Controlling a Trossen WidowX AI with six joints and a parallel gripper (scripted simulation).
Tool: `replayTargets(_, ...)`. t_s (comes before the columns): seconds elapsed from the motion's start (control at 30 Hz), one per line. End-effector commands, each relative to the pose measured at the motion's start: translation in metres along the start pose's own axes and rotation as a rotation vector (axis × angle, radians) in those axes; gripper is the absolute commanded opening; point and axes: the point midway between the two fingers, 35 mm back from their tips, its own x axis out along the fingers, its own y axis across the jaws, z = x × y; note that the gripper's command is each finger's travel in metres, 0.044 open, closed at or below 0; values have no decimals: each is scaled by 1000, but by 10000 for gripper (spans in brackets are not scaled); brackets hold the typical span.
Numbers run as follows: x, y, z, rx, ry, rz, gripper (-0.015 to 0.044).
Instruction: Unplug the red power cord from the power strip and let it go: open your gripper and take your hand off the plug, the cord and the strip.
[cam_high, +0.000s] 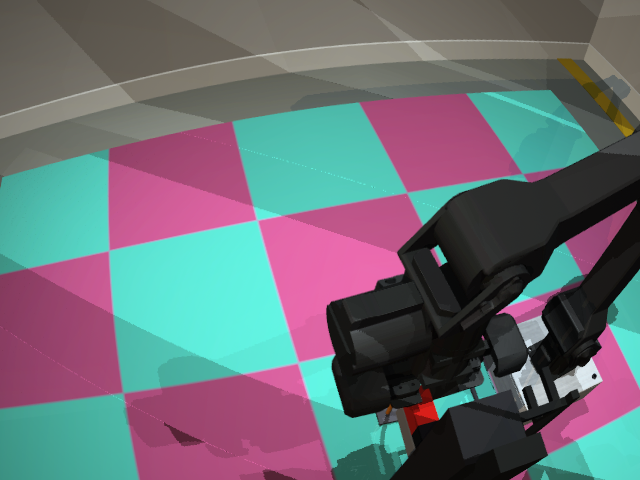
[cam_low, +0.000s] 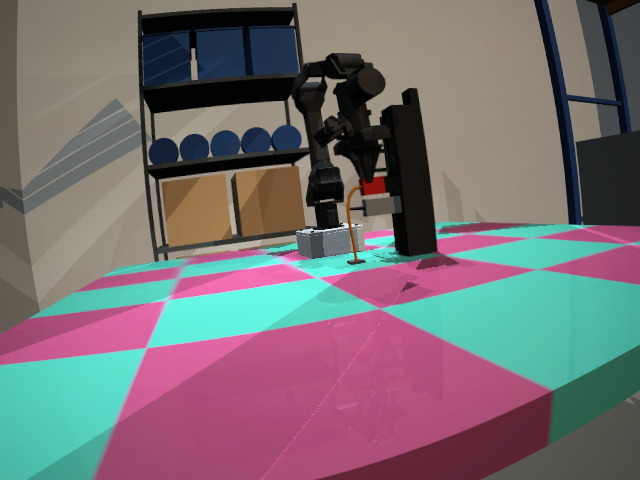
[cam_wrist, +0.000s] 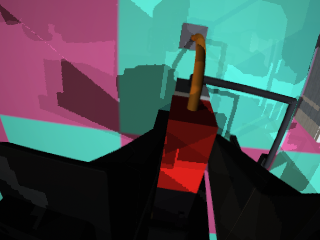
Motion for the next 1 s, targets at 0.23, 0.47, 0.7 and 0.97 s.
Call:
replayTargets(0.23, -2, 1, 35, 20, -65, 3, 0)
replayTargets(0.47, -2, 0, 46, 21, -67, 2, 0)
replayTargets(0.7, -1, -1, 39, 22, -68, -1, 157)
replayTargets(0.97, -2, -1, 41, 22, -68, -1, 368)
